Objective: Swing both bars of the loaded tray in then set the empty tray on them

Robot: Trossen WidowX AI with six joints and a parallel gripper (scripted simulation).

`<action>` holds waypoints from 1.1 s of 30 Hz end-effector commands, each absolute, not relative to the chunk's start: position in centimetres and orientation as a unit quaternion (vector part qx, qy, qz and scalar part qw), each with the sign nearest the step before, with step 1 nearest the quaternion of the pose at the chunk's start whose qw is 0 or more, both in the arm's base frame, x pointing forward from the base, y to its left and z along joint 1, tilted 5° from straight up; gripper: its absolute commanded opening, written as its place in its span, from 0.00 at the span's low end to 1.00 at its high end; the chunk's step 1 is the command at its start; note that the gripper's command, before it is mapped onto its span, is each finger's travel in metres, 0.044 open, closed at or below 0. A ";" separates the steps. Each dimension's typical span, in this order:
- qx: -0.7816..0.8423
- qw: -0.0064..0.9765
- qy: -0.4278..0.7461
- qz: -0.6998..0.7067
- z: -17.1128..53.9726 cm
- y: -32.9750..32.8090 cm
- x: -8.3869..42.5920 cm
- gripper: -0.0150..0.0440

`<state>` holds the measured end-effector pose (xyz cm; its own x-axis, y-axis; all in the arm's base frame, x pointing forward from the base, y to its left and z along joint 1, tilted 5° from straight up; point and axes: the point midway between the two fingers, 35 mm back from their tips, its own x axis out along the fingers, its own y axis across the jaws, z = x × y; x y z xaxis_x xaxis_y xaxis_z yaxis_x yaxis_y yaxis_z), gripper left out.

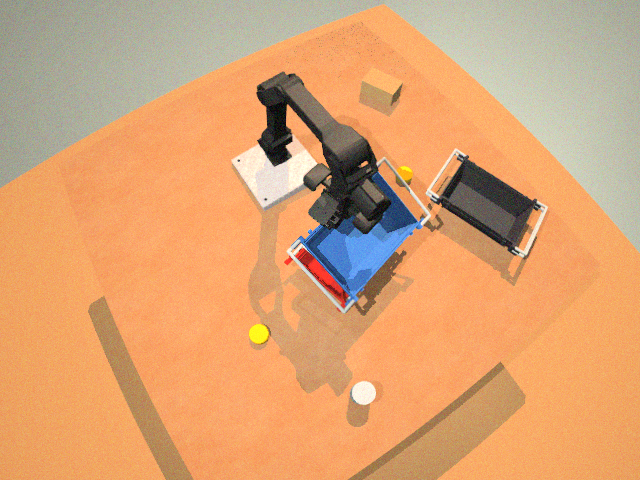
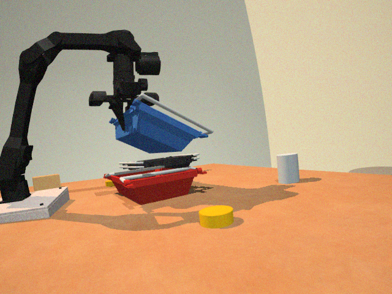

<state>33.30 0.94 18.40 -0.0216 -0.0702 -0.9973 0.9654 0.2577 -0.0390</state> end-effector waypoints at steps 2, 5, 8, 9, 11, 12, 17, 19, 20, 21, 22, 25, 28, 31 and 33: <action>0.409 0.577 0.546 -0.449 18.8 0.9 33.5 0.25; 0.409 0.577 0.546 -0.449 18.4 0.9 33.5 0.25; 0.409 0.577 0.546 -0.449 18.0 0.9 33.6 0.25; 0.409 0.577 0.546 -0.449 17.9 0.9 33.6 0.25; 0.409 0.577 0.546 -0.449 17.7 0.8 33.6 0.25; 0.409 0.577 0.546 -0.449 17.5 0.8 33.6 0.25; 0.409 0.577 0.546 -0.449 16.9 0.8 33.6 0.25; 0.409 0.577 0.546 -0.449 16.6 0.8 33.6 0.25; 0.409 0.577 0.546 -0.449 16.5 0.8 33.6 0.25; 0.409 0.577 0.546 -0.449 16.3 0.8 33.6 0.25; 0.409 0.577 0.546 -0.449 16.2 0.8 33.6 0.25; 0.409 0.577 0.546 -0.449 15.8 0.7 33.6 0.25; 0.409 0.577 0.546 -0.449 15.4 0.7 33.6 0.25; 0.409 0.577 0.546 -0.449 15.0 0.7 33.6 0.25; 0.409 0.577 0.546 -0.449 14.7 0.7 33.5 0.25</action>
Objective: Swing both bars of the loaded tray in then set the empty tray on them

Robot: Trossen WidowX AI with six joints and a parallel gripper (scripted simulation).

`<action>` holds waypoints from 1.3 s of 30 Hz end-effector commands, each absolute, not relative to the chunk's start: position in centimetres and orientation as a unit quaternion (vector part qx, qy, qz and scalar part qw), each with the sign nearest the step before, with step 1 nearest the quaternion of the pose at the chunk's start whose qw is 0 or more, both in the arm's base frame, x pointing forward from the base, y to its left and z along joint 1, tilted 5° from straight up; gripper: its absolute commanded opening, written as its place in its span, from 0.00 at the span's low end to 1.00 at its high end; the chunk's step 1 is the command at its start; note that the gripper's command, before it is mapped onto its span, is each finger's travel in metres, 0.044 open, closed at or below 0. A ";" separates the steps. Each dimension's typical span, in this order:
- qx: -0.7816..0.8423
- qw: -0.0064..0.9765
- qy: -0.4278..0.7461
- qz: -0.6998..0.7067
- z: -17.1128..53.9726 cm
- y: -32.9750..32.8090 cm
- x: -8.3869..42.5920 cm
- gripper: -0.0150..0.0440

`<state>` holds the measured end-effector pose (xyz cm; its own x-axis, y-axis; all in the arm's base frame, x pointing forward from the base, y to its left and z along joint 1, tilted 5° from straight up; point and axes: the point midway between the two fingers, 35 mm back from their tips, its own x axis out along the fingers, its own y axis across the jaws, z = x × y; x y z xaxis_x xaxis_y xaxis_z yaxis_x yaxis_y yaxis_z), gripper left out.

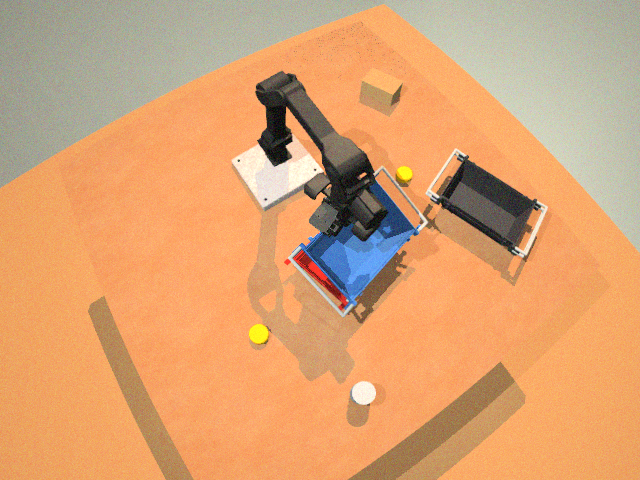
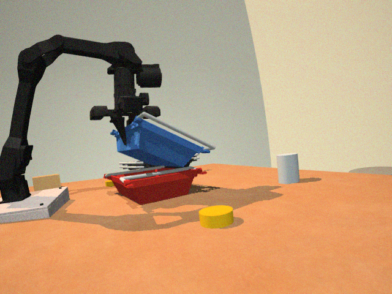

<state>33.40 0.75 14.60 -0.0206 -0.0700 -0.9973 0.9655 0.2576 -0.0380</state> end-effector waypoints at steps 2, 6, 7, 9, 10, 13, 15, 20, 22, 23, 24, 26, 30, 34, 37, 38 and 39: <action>0.409 0.577 0.546 -0.449 14.5 0.7 33.5 0.25; 0.409 0.577 0.546 -0.449 14.3 0.7 33.4 0.25; 0.409 0.577 0.546 -0.449 14.2 0.7 33.4 0.25; 0.409 0.577 0.546 -0.449 14.1 0.6 33.2 0.25; 0.409 0.577 0.546 -0.449 14.0 0.6 33.2 0.25; 0.409 0.577 0.546 -0.449 13.9 0.6 33.0 0.25; 0.409 0.577 0.546 -0.449 13.8 0.6 33.0 0.25; 0.409 0.577 0.546 -0.449 13.3 0.4 32.6 0.25; 0.409 0.577 0.546 -0.449 13.1 0.4 32.4 0.25; 0.409 0.577 0.546 -0.449 13.0 0.4 32.3 0.25; 0.409 0.577 0.546 -0.449 12.9 0.3 32.3 0.25; 0.409 0.577 0.546 -0.449 12.9 0.3 32.3 0.25; 0.409 0.577 0.546 -0.449 12.6 0.3 32.1 0.25; 0.409 0.577 0.546 -0.449 12.2 0.2 31.8 0.25; 0.409 0.577 0.546 -0.449 12.2 0.2 31.8 0.25; 0.409 0.577 0.546 -0.449 12.2 0.2 31.8 0.25; 0.409 0.577 0.546 -0.449 12.1 0.1 31.8 0.25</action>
<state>32.14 0.24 12.52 0.0135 -0.0682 -0.9976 0.9658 0.2591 -0.0046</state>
